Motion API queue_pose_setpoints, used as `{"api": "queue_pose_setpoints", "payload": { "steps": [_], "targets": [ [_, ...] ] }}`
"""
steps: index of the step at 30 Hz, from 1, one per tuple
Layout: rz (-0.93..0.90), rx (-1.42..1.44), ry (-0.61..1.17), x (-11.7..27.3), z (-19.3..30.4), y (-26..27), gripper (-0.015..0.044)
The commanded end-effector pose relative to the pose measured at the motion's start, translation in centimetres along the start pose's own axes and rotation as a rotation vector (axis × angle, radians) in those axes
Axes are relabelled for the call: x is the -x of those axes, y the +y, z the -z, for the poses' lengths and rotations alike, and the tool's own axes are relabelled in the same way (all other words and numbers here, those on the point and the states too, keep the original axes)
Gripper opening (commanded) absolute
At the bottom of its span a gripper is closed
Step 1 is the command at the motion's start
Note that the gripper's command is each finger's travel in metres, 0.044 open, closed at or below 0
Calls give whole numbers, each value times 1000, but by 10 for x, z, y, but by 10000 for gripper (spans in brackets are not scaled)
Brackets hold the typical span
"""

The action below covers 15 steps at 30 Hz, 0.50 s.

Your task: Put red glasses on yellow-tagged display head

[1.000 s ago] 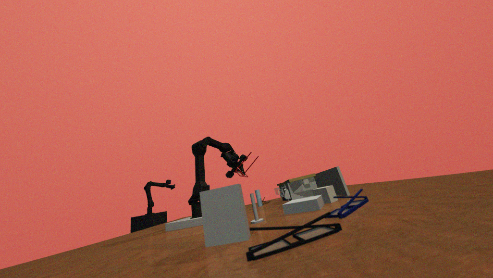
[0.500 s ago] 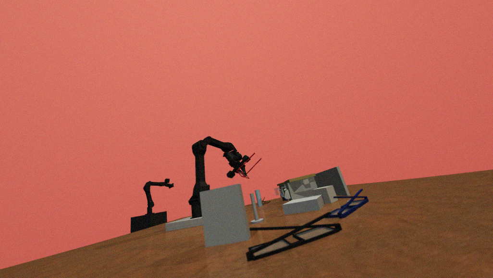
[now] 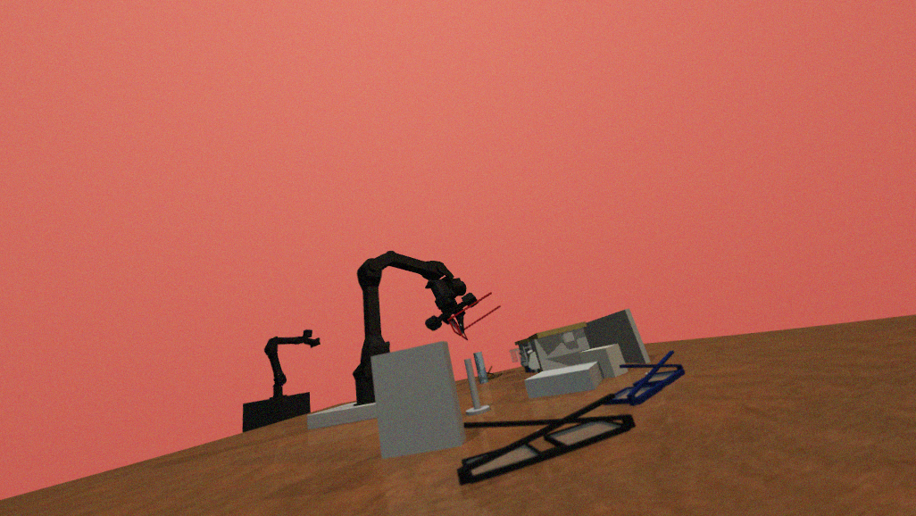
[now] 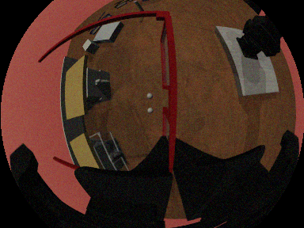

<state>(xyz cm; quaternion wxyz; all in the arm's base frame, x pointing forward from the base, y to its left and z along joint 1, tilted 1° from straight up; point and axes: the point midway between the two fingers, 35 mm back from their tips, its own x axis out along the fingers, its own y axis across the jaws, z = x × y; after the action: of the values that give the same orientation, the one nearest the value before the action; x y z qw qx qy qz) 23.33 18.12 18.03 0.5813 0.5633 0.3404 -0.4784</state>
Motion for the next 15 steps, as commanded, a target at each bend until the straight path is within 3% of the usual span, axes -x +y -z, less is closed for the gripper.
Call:
{"api": "queue_pose_setpoints", "payload": {
  "steps": [1,15],
  "targets": [
    [48,23,8,-9,-12,3,0],
    [205,101,76,-41,-52,10,0]
  ]
}}
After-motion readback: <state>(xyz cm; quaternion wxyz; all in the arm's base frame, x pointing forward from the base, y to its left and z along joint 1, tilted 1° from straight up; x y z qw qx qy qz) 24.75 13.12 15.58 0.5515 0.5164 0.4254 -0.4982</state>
